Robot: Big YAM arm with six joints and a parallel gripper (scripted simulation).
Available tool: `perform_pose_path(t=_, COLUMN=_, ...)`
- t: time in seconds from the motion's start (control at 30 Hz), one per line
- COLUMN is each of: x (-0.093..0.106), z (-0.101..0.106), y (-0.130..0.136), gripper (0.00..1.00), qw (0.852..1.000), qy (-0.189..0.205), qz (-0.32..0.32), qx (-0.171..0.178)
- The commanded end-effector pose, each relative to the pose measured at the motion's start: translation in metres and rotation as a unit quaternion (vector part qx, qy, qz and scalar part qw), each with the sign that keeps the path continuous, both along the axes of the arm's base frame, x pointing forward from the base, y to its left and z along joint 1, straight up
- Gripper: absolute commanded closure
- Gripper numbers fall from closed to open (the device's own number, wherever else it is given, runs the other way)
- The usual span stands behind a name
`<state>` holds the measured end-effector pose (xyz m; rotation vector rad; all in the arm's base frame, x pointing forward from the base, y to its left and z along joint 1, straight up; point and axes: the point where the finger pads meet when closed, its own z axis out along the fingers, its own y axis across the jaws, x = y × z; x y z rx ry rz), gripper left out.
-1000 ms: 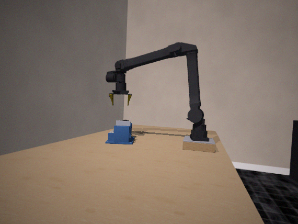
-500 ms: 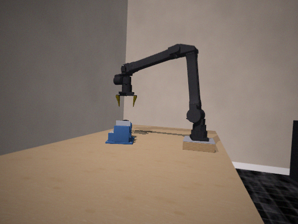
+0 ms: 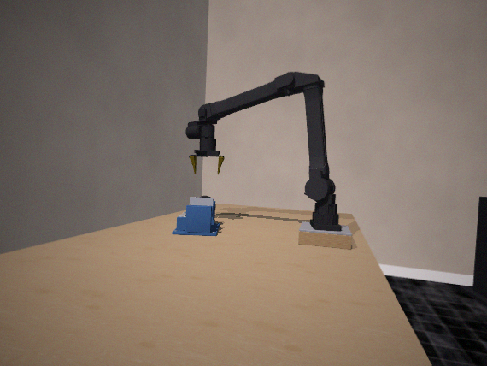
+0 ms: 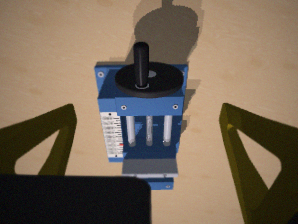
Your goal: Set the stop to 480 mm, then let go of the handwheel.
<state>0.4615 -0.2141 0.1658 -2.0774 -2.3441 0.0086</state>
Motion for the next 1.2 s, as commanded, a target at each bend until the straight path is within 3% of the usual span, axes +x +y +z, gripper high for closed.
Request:
perform_pose_path(t=0.0, x=0.023, z=0.033, y=-0.009, gripper=0.0, qw=0.999, qy=-0.039, qz=0.007, qx=-0.017)
perform_pose_path(t=0.93, x=0.023, z=0.033, y=-0.009, gripper=0.0, qw=0.999, qy=-0.039, qz=0.007, qx=-0.017)
perform_pose_path(t=0.97, x=0.024, z=0.033, y=-0.007, gripper=0.47, qw=0.999, qy=-0.039, qz=0.007, qx=-0.017)
perform_pose_path(t=1.07, x=0.033, z=0.026, y=0.012, gripper=0.47, qw=0.999, qy=-0.031, qz=0.002, qx=-0.012)
perform_pose_path(t=1.17, x=0.049, z=0.026, y=0.051, gripper=0.47, qw=1.0, qy=-0.028, qz=0.002, qx=-0.009)
